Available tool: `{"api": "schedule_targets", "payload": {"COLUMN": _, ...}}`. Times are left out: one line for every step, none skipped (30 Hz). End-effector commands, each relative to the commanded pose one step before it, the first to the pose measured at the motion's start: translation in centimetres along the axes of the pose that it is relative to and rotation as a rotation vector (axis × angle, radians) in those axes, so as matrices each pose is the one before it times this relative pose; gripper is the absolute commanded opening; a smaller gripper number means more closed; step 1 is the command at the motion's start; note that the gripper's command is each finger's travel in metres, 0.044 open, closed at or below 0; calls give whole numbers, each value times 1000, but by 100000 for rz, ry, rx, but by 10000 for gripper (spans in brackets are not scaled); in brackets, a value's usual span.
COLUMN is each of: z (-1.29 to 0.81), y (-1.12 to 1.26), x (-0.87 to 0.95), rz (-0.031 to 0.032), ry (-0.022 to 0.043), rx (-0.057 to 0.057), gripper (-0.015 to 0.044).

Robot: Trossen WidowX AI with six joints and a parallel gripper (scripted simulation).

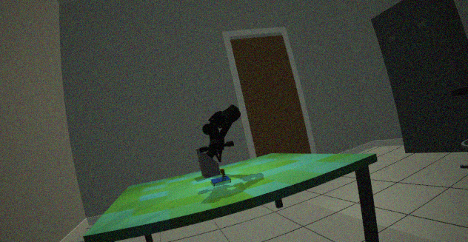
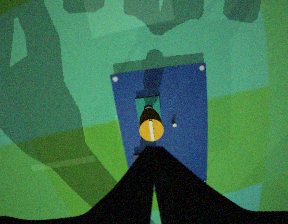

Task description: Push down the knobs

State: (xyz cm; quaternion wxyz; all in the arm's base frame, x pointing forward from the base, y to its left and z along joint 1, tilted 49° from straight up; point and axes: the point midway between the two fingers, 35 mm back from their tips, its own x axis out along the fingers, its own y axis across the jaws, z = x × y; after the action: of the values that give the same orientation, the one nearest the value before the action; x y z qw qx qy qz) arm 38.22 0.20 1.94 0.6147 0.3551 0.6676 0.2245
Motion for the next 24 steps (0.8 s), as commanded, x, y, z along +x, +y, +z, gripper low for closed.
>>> {"api": "schedule_targets", "payload": {"z": -294, "y": -111, "x": 1194, "rz": 513, "ry": 1853, "rx": 1459, "gripper": 0}}
{"api": "schedule_targets", "payload": {"z": 0, "y": 0, "x": 0, "rz": 0, "ry": 0, "rx": 0, "gripper": 0}}
{"api": "schedule_targets", "payload": {"z": 0, "y": 0, "x": 0, "rz": 0, "ry": 0, "rx": 0, "gripper": 0}}
{"api": "schedule_targets", "payload": {"z": 0, "y": 0, "x": 0, "rz": 0, "ry": 0, "rx": 0, "gripper": 0}}
{"api": "schedule_targets", "payload": {"z": 1, "y": 0, "x": 27, "rz": 0, "ry": 0, "rx": 0, "gripper": 0}}
{"api": "schedule_targets", "payload": {"z": 2, "y": 0, "x": 50, "rz": 0, "ry": -1, "rx": 0, "gripper": 0}}
{"api": "schedule_targets", "payload": {"z": 2, "y": 0, "x": 73, "rz": 1, "ry": -1, "rx": 0, "gripper": 0}}
{"api": "schedule_targets", "payload": {"z": 3, "y": 0, "x": 98, "rz": 1, "ry": -1, "rx": 0, "gripper": 0}}
{"api": "schedule_targets", "payload": {"z": 3, "y": 0, "x": 125, "rz": 2, "ry": -1, "rx": 0, "gripper": 0}}
{"api": "schedule_targets", "payload": {"z": 3, "y": 1, "x": 151, "rz": 3, "ry": -1, "rx": 0, "gripper": 0}}
{"api": "schedule_targets", "payload": {"z": 2, "y": 1, "x": 165, "rz": 5, "ry": 0, "rx": -1, "gripper": 0}}
{"api": "schedule_targets", "payload": {"z": 1, "y": 1, "x": 167, "rz": 6, "ry": 0, "rx": -1, "gripper": 0}}
{"api": "schedule_targets", "payload": {"z": 0, "y": 1, "x": 167, "rz": 7, "ry": 1, "rx": -1, "gripper": 0}}
{"api": "schedule_targets", "payload": {"z": -1, "y": 1, "x": 167, "rz": 8, "ry": 1, "rx": -1, "gripper": 0}}
{"api": "schedule_targets", "payload": {"z": -2, "y": 2, "x": 167, "rz": 9, "ry": 2, "rx": -1, "gripper": 0}}
{"api": "schedule_targets", "payload": {"z": -3, "y": 2, "x": 167, "rz": 10, "ry": 2, "rx": -1, "gripper": 0}}
{"api": "schedule_targets", "payload": {"z": -4, "y": 2, "x": 167, "rz": 11, "ry": 3, "rx": -1, "gripper": 0}}
{"api": "schedule_targets", "payload": {"z": -5, "y": 2, "x": 166, "rz": 12, "ry": 3, "rx": -1, "gripper": 0}}
{"api": "schedule_targets", "payload": {"z": -5, "y": 2, "x": 137, "rz": 11, "ry": 3, "rx": -1, "gripper": 0}}
{"api": "schedule_targets", "payload": {"z": -3, "y": 1, "x": 83, "rz": 7, "ry": 2, "rx": -1, "gripper": 0}}
{"api": "schedule_targets", "payload": {"z": -1, "y": 0, "x": 28, "rz": 2, "ry": 1, "rx": 0, "gripper": 0}}
{"api": "schedule_targets", "payload": {"z": 0, "y": 0, "x": 0, "rz": 0, "ry": 0, "rx": 0, "gripper": 0}}
{"api": "schedule_targets", "payload": {"z": 0, "y": 0, "x": 0, "rz": 0, "ry": 0, "rx": 0, "gripper": 0}}
{"api": "schedule_targets", "payload": {"z": 0, "y": 0, "x": -25, "rz": -1, "ry": 0, "rx": 0, "gripper": 0}}
